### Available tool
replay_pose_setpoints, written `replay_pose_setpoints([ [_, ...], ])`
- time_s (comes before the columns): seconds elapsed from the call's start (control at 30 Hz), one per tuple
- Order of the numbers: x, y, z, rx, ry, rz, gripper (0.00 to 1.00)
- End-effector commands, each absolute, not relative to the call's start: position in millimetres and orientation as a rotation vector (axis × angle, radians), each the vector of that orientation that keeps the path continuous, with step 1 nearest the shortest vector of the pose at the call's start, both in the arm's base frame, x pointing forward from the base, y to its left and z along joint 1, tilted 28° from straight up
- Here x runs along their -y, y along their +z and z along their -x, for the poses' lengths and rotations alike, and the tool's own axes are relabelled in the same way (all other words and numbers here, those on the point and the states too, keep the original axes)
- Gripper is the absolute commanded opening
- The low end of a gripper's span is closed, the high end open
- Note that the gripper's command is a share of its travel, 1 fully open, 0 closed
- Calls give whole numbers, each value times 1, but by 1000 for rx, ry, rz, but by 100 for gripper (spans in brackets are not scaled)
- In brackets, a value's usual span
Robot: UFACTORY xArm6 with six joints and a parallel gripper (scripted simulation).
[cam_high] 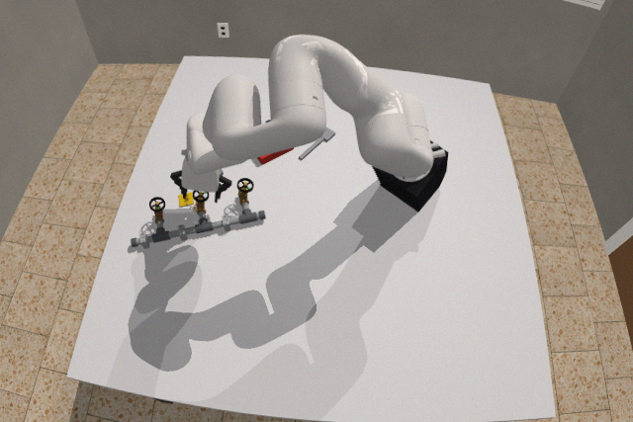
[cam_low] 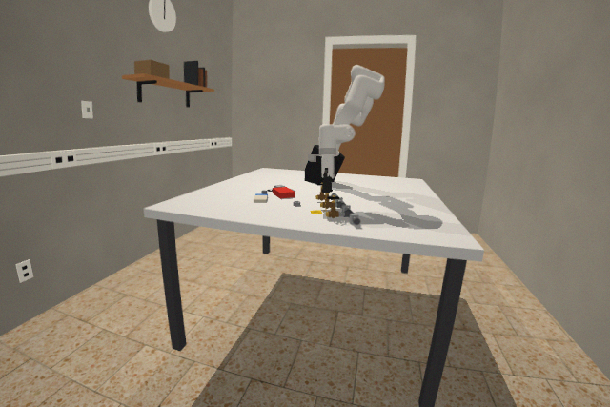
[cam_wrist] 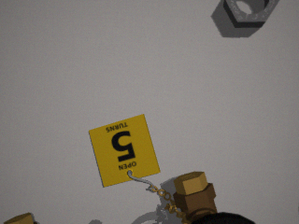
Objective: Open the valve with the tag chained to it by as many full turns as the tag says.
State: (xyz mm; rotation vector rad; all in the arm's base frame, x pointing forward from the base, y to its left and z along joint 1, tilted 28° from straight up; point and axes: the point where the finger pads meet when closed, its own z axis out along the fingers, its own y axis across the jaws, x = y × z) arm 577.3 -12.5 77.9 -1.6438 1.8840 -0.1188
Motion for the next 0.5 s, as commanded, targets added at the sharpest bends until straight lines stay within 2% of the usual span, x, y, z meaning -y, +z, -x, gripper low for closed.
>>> replay_pose_setpoints([
  [0.0,13,79,-579,-1882,-123,1642,100],
  [0.03,13,79,-579,-1882,-123,1642,0],
  [0.47,13,79,-579,-1882,-123,1642,0],
])
